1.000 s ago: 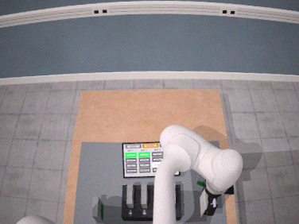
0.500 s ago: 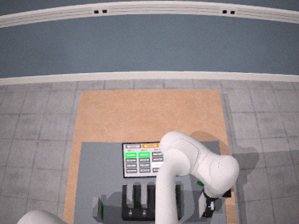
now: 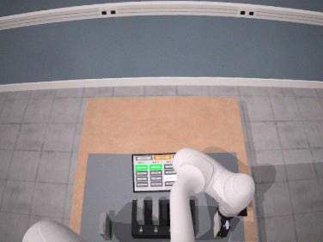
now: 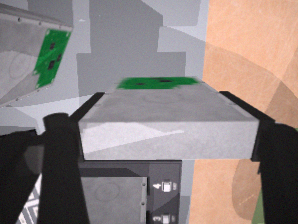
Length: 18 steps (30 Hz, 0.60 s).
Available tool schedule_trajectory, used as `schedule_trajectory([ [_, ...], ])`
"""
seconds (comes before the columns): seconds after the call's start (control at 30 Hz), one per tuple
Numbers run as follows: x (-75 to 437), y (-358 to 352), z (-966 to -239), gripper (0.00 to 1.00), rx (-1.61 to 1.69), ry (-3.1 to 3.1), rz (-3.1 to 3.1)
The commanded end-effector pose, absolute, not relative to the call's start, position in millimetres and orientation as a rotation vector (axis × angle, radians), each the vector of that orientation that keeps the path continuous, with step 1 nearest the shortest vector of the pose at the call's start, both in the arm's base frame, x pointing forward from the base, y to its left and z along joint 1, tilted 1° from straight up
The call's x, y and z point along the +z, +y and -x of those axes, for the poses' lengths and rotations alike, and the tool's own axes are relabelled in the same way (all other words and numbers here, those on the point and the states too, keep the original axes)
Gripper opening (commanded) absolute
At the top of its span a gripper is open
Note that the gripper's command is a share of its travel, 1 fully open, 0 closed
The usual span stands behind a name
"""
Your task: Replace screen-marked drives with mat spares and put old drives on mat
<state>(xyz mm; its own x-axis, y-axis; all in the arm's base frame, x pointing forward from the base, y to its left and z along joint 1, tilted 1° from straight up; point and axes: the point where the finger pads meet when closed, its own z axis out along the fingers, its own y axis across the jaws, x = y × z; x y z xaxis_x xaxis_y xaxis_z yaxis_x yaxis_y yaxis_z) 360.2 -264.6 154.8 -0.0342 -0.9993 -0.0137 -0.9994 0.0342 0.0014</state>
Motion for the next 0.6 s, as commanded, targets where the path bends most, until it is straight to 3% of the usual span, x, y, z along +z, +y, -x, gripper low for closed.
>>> schedule_trajectory([
  [0.0,148,-265,-361,0.10,0.014,2.252,2.176],
  [0.57,128,-265,-361,0.10,0.014,2.252,2.176],
])
